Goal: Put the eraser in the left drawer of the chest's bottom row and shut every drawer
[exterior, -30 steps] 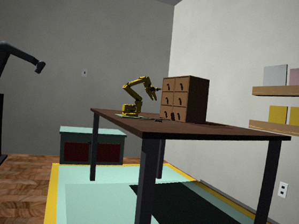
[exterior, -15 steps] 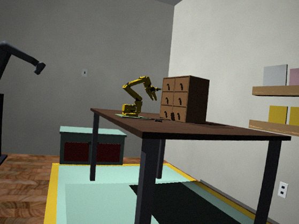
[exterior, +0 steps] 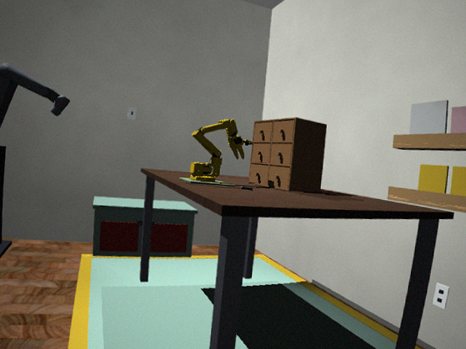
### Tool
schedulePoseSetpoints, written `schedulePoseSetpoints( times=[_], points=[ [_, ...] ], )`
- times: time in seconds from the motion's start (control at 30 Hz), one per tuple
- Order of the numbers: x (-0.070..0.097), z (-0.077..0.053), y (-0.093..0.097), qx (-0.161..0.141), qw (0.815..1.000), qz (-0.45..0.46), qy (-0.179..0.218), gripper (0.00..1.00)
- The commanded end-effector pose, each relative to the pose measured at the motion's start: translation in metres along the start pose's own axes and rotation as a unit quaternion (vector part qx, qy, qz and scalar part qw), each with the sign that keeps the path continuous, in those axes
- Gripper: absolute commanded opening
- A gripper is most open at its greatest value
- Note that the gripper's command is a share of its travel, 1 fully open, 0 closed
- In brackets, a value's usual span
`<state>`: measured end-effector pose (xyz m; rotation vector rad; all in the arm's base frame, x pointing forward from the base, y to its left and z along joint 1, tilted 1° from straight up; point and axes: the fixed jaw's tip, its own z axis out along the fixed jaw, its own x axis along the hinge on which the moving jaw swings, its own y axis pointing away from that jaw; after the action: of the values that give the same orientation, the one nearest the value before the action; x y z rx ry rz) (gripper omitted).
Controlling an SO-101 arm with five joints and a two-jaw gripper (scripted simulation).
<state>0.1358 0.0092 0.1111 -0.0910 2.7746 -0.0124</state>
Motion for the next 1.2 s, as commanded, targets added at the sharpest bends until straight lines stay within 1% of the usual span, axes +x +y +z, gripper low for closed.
schedulePoseSetpoints(
  times=[0.0,0.03,0.13,1.17],
  points=[
    [0.0068,0.0015,-0.0092,0.009,0.999,0.029,0.04,0.35],
    [0.0091,0.0022,-0.011,0.01,0.998,0.036,0.051,0.36],
    [0.0091,0.0022,-0.011,0.01,0.998,0.036,0.051,0.4],
    [0.0091,0.0022,-0.011,0.01,0.998,0.036,0.051,0.4]
  ],
)
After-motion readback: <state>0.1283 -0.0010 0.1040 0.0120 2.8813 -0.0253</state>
